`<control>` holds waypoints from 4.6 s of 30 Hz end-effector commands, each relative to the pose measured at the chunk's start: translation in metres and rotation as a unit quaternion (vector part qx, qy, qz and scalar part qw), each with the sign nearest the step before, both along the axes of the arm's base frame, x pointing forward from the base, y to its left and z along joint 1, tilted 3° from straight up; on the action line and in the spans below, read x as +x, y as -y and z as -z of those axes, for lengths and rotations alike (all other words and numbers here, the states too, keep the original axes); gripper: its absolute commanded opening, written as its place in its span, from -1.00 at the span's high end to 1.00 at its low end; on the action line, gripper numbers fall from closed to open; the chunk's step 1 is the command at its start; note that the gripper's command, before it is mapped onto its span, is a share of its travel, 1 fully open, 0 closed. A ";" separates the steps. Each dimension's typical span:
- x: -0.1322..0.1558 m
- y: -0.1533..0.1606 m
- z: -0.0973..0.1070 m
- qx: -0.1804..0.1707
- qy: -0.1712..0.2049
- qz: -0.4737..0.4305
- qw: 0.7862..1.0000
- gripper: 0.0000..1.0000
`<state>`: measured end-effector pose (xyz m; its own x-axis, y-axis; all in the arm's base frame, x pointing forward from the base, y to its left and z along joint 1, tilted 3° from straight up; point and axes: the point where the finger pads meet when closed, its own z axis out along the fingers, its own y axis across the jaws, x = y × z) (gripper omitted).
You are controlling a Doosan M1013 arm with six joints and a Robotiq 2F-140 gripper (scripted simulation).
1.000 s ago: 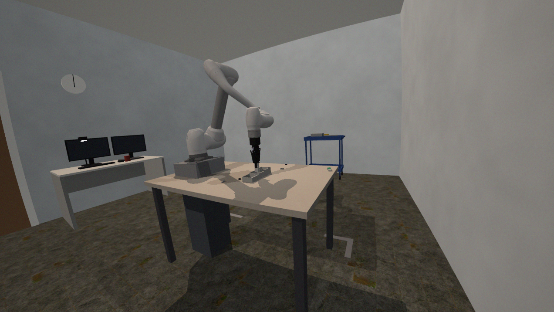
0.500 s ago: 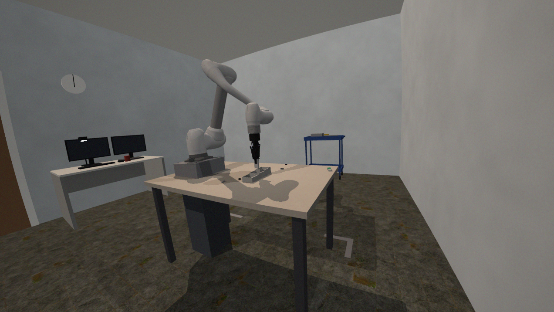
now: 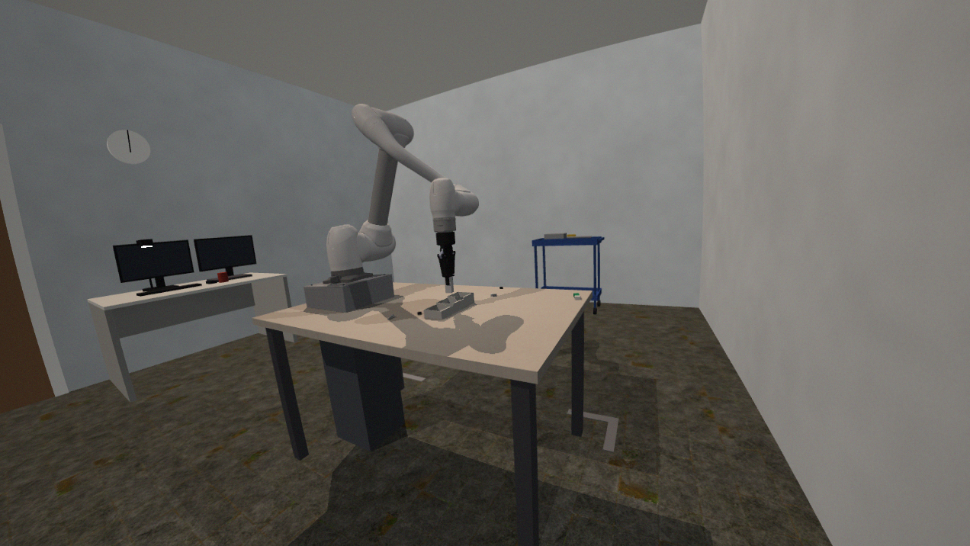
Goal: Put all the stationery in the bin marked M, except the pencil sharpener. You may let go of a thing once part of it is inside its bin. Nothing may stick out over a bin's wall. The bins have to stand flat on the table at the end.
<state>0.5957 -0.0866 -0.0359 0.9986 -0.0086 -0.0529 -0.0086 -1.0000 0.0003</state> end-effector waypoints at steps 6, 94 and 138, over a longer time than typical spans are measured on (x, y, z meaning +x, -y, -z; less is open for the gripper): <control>0.002 -0.001 -0.003 0.002 0.002 0.002 1.000 0.70; 0.014 -0.085 -0.003 0.002 0.002 0.002 1.000 0.70; 0.012 -0.084 0.040 0.002 0.002 0.002 1.000 0.70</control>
<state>0.6099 -0.0041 -0.0628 0.9989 -0.0083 -0.0454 -0.0083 -1.0000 0.0011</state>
